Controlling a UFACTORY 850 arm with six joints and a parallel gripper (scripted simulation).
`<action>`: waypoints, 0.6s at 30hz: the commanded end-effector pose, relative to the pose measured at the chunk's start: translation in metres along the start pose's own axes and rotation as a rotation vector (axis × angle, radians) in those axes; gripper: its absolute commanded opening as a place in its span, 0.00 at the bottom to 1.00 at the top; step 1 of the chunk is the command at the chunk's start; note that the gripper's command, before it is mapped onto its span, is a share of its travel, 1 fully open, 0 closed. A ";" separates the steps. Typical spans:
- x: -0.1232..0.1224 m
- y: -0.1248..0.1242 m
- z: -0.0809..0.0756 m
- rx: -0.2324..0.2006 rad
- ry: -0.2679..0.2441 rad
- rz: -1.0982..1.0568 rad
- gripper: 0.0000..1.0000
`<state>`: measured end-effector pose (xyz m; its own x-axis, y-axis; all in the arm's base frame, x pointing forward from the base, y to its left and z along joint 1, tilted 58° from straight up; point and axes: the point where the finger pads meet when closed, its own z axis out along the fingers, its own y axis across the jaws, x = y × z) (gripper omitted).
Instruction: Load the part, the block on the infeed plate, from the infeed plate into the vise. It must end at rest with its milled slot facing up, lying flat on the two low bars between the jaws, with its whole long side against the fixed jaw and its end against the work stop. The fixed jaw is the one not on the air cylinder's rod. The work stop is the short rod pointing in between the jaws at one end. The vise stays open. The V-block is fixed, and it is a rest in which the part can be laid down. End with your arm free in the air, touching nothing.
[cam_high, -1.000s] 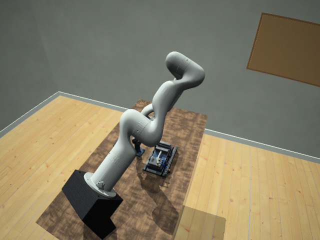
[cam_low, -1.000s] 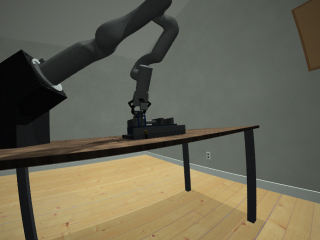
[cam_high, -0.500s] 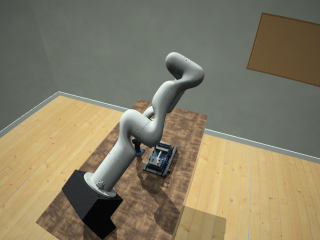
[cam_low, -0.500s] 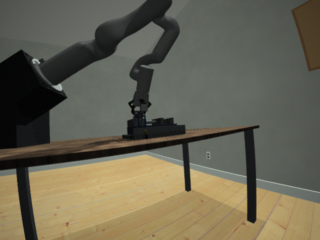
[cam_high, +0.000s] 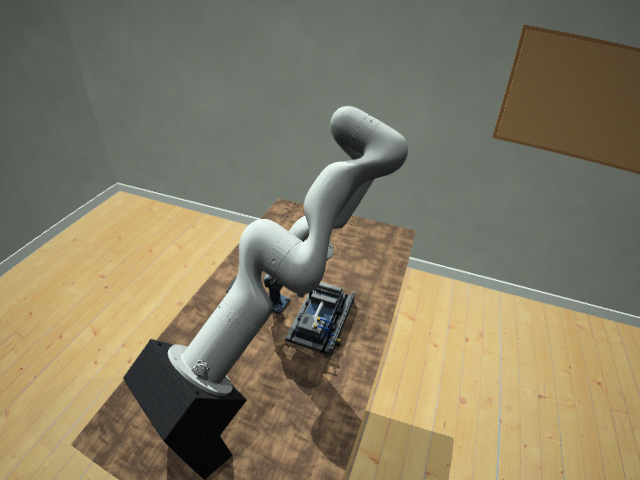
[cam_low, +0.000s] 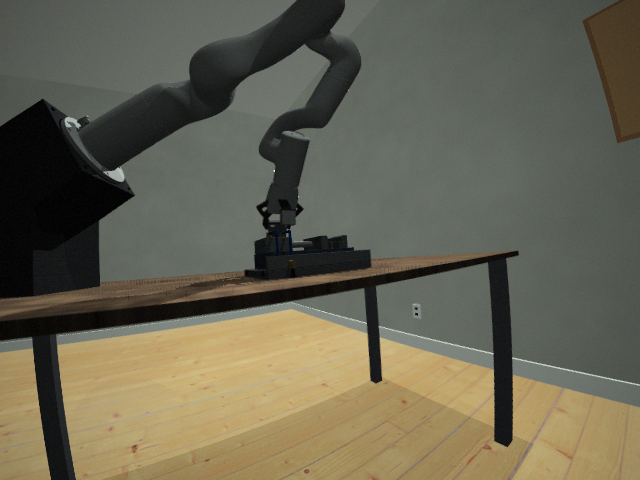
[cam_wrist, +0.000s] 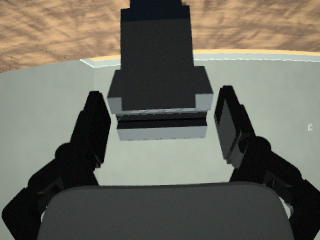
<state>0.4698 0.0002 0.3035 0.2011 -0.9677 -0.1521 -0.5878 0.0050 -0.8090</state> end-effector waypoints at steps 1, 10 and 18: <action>0.000 0.000 0.000 0.001 -0.008 0.000 0.89; 0.000 0.000 0.000 0.001 -0.030 -0.001 0.89; 0.000 0.000 0.000 0.001 -0.039 0.000 0.89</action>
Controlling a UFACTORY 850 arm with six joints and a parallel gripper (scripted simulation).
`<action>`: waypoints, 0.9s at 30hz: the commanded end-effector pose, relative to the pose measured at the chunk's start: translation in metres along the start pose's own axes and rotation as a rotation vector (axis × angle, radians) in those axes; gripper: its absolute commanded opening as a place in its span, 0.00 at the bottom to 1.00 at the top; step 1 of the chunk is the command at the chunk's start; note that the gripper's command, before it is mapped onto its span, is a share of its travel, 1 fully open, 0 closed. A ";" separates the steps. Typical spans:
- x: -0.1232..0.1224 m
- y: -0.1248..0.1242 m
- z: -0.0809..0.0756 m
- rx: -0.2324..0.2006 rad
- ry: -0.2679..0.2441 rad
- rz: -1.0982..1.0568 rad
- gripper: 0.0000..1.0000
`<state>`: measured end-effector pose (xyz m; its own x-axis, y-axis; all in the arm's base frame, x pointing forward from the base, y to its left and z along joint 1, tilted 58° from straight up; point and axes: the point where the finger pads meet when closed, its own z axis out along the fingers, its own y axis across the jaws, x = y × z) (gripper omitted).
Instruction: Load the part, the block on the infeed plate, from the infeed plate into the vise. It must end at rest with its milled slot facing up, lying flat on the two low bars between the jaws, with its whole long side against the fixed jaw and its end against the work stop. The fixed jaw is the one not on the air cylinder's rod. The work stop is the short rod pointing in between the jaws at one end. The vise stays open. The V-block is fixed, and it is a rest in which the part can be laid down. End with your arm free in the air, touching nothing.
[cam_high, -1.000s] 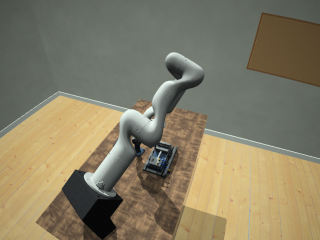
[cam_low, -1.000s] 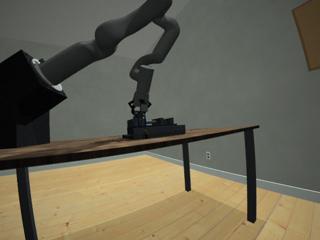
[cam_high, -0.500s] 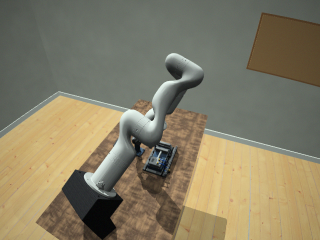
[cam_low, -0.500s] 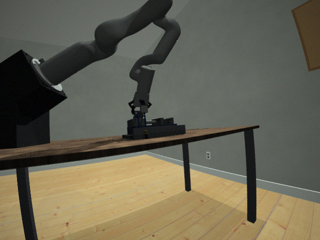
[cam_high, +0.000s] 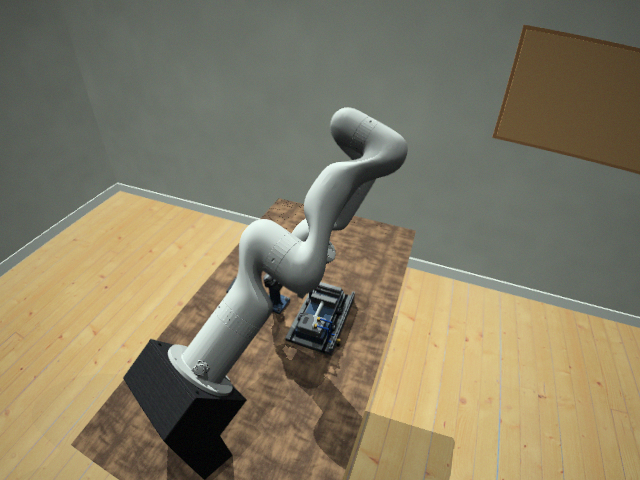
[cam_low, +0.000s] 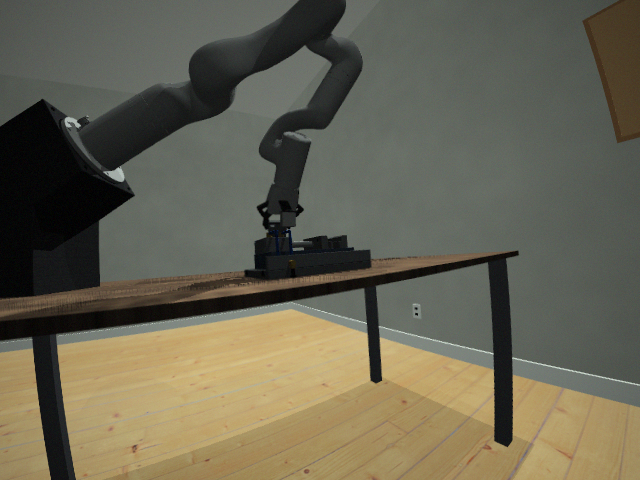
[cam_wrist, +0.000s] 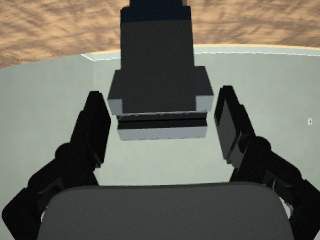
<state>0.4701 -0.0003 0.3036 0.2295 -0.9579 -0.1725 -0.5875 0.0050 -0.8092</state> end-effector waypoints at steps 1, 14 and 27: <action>0.000 0.000 0.000 0.000 -0.004 0.000 0.89; 0.000 0.000 0.000 0.000 -0.012 0.000 0.89; 0.000 0.000 0.000 0.000 -0.013 0.000 0.89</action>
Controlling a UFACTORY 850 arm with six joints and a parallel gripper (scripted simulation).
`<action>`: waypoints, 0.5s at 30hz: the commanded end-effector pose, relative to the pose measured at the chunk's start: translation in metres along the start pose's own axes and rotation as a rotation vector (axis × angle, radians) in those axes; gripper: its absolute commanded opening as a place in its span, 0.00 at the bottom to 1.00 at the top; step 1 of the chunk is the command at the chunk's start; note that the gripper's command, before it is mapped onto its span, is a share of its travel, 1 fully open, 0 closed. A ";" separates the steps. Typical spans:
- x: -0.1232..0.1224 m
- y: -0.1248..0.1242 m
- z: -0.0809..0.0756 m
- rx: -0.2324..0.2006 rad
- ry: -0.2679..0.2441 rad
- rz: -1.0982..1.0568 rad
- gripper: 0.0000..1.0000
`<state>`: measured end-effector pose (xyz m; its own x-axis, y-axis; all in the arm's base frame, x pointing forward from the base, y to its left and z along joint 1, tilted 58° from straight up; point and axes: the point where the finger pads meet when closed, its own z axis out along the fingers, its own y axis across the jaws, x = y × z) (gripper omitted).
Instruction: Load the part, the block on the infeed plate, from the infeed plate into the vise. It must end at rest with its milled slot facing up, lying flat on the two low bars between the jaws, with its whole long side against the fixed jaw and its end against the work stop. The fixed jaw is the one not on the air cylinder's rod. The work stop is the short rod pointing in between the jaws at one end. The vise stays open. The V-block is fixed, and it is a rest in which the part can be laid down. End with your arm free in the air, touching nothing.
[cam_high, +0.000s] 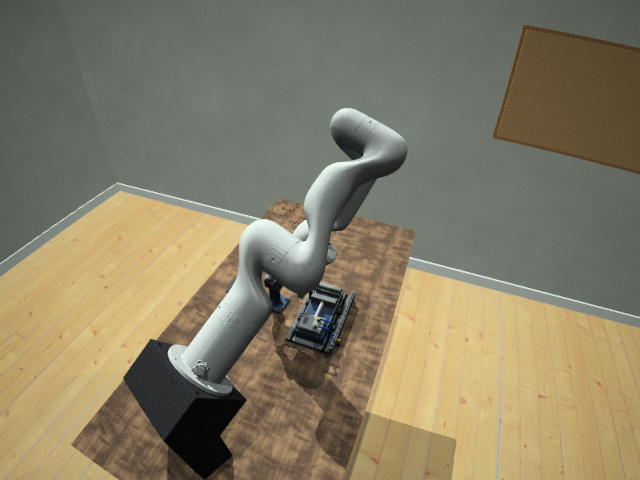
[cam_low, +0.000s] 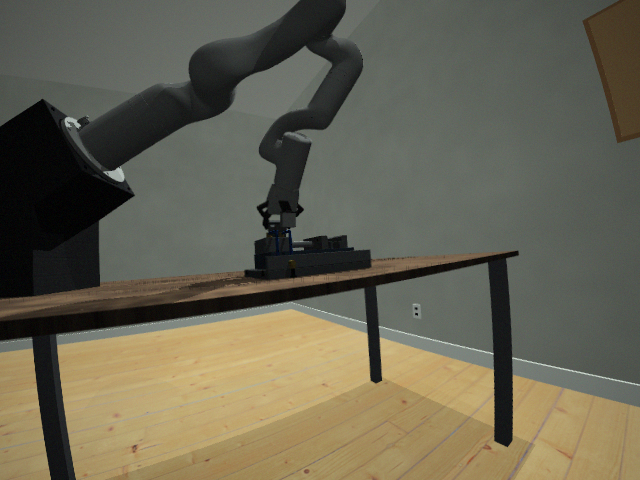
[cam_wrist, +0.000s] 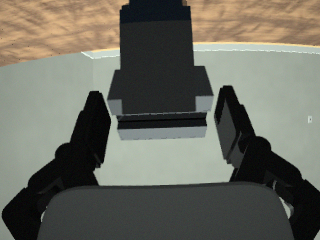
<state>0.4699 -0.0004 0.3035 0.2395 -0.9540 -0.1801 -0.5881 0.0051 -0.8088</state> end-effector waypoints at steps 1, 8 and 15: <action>0.000 0.000 0.000 0.000 0.000 0.000 0.89; 0.000 0.000 0.000 0.000 0.000 0.000 0.89; 0.000 0.000 0.000 0.000 0.000 0.000 0.00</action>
